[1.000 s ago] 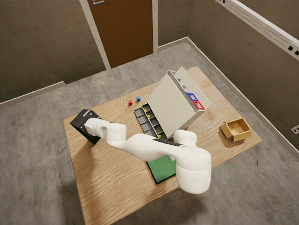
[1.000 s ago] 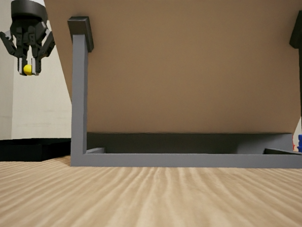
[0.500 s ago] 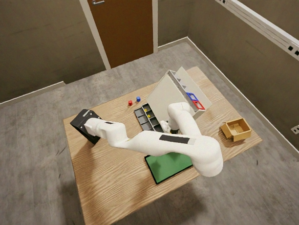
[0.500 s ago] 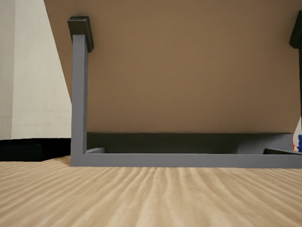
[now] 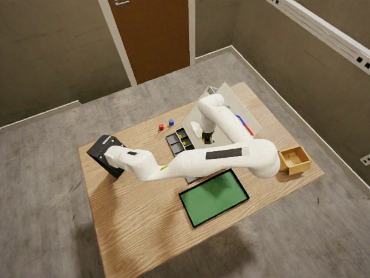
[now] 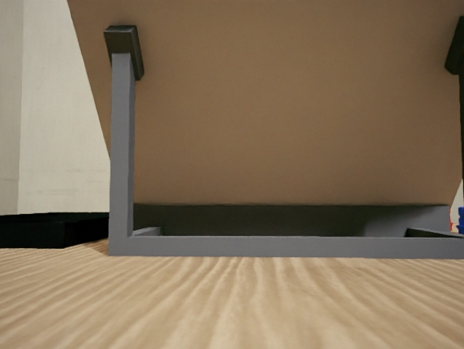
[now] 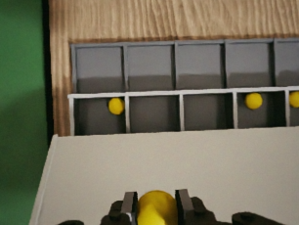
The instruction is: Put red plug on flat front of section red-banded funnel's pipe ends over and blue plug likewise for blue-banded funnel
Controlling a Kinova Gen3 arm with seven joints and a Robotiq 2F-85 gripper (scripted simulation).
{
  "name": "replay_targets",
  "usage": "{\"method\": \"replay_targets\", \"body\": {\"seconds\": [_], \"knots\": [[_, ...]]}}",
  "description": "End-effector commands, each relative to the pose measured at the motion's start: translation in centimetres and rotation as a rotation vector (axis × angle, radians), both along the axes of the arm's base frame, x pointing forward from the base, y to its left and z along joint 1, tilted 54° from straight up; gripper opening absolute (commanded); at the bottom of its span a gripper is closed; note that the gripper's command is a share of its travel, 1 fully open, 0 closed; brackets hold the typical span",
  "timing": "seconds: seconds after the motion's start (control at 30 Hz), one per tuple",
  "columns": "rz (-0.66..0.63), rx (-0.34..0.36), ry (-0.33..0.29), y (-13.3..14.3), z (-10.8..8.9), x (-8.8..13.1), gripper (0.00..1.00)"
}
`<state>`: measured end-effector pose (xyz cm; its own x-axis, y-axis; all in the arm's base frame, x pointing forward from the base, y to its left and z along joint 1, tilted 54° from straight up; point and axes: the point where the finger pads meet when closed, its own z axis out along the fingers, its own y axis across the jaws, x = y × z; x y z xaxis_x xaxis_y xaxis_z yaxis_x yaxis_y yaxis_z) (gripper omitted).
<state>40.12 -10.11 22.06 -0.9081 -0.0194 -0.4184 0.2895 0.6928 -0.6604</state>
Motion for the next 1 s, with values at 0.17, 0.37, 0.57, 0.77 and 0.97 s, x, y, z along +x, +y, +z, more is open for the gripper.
{"method": "replay_targets", "body": {"seconds": [0.17,0.37,0.57,0.77,0.97], "knots": [[-0.003,-0.003,-0.003,7.0,-2.8,2.9,0.0],[-0.003,-0.003,-0.003,13.3,-5.4,5.3,0.0],[-0.003,-0.003,-0.003,13.3,-5.4,5.3,0.0],[0.0,0.006,-0.007,20.1,-8.2,8.0,0.0],[0.0,0.006,-0.007,22.8,-9.4,9.1,0.0]]}}
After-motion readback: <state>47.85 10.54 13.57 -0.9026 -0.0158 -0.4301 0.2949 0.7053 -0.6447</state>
